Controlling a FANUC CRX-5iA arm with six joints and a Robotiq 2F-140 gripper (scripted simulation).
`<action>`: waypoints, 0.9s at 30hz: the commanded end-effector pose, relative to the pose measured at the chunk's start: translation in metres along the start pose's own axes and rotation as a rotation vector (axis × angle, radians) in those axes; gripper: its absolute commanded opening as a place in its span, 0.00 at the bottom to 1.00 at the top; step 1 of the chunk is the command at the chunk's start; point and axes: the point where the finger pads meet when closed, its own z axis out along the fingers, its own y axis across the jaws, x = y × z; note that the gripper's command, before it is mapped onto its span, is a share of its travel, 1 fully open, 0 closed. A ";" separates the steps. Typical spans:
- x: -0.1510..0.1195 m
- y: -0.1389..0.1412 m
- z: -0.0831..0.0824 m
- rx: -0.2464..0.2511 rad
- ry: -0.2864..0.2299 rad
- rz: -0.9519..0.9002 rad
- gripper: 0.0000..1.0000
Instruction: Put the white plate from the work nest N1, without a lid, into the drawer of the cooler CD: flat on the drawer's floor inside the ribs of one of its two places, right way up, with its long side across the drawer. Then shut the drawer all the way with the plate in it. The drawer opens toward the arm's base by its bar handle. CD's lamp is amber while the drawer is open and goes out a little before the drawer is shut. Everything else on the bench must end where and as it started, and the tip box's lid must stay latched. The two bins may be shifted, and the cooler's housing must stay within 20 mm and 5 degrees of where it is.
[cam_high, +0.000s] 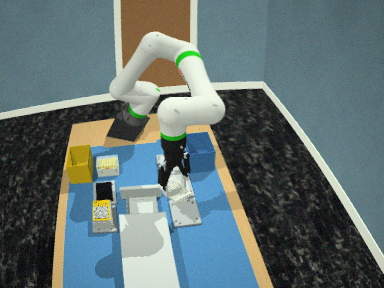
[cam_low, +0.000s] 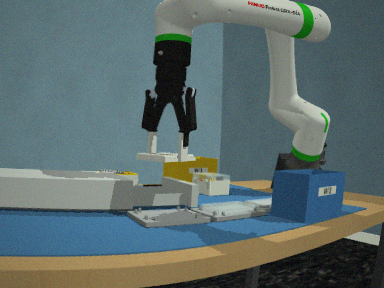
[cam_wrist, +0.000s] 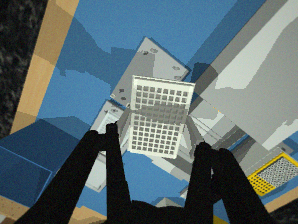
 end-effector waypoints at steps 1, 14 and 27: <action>-0.005 0.006 0.000 0.006 0.007 -0.106 0.00; -0.030 0.030 0.000 0.005 0.008 -0.539 0.00; -0.050 0.051 0.000 0.003 0.009 -0.906 0.00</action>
